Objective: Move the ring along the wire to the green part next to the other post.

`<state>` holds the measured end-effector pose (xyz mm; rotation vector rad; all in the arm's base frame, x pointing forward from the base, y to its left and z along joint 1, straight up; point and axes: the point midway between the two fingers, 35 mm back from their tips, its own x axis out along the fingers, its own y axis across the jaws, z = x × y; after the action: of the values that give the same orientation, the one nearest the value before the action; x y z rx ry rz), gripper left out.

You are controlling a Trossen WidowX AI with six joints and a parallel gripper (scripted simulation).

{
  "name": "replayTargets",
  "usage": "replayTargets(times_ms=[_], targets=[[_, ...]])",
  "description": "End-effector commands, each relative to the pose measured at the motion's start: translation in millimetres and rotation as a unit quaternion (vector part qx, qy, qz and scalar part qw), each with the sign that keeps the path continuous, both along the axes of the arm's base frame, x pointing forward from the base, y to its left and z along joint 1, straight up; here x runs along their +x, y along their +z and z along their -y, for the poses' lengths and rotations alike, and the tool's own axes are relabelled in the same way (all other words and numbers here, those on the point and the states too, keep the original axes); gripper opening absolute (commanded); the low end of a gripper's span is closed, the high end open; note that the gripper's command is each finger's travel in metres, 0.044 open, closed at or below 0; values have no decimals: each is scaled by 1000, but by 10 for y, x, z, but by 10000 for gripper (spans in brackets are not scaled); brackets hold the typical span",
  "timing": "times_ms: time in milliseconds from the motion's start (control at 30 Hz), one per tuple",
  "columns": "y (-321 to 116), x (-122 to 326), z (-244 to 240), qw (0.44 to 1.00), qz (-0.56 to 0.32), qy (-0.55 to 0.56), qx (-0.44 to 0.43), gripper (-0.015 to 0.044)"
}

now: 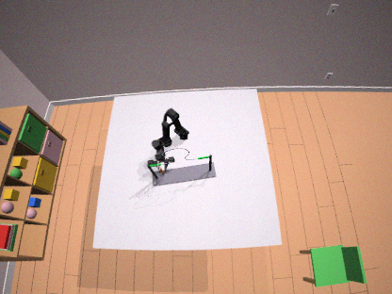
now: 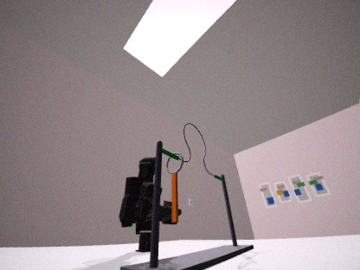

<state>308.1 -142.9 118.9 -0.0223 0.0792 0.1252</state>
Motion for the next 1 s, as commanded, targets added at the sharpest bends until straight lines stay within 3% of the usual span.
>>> replayTargets(times_ms=[0, 967], targets=[[-1, 76, -3, 1000, 1, -2, 1, 160], [-19, 290, -53, 1000, 3, -2, 2, 160]])
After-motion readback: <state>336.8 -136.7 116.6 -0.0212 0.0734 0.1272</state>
